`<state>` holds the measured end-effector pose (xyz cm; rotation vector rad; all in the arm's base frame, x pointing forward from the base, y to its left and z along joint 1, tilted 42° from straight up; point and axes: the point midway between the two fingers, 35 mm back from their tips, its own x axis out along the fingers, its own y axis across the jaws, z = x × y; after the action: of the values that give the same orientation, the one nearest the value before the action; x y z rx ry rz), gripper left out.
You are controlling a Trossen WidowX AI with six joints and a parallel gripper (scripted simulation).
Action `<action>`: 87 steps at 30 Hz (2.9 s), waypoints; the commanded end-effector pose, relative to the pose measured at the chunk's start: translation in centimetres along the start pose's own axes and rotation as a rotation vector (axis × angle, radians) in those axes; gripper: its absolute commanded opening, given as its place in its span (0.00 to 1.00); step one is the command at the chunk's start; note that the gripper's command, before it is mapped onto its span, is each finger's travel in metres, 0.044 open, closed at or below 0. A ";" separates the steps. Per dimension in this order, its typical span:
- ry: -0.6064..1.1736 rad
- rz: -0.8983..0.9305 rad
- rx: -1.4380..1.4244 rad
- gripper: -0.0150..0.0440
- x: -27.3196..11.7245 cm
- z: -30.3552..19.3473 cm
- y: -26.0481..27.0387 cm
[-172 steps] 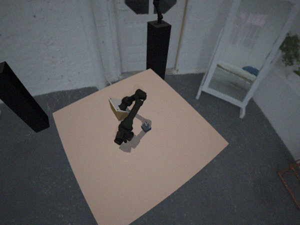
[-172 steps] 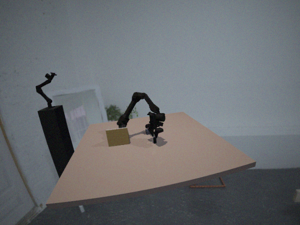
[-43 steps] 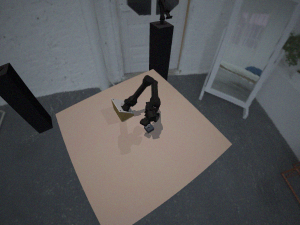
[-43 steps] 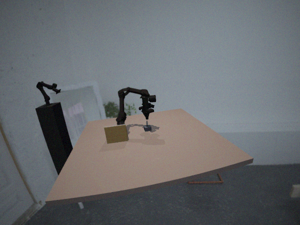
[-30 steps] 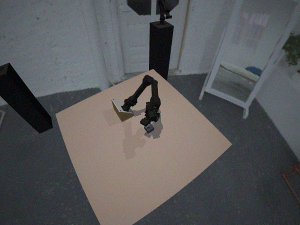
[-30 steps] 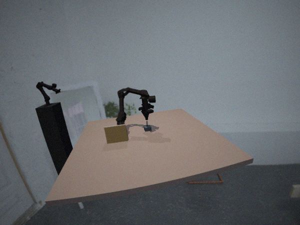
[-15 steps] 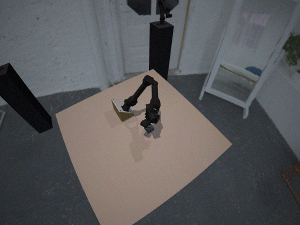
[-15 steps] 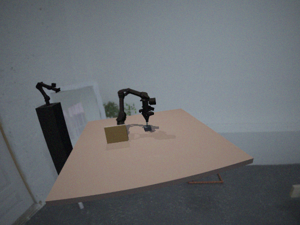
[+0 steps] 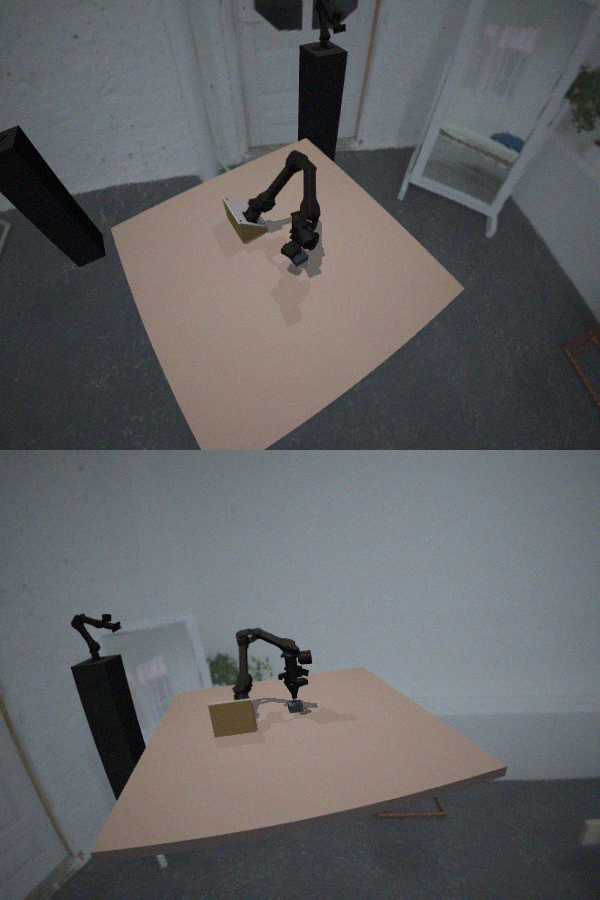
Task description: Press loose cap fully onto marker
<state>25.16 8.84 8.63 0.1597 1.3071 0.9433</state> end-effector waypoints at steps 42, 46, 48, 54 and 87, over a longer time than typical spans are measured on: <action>0.002 0.003 0.124 0.87 -6.5 -0.2 0.0; 0.001 0.005 0.405 0.69 -5.9 -0.2 -0.1; 0.001 0.005 0.419 0.60 -5.9 -0.2 -0.1; 0.001 0.005 0.419 0.33 -5.9 -0.2 -0.1; 0.000 0.006 0.418 0.25 -3.1 -0.2 -0.1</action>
<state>25.21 6.31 11.11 0.4771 1.4918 0.6631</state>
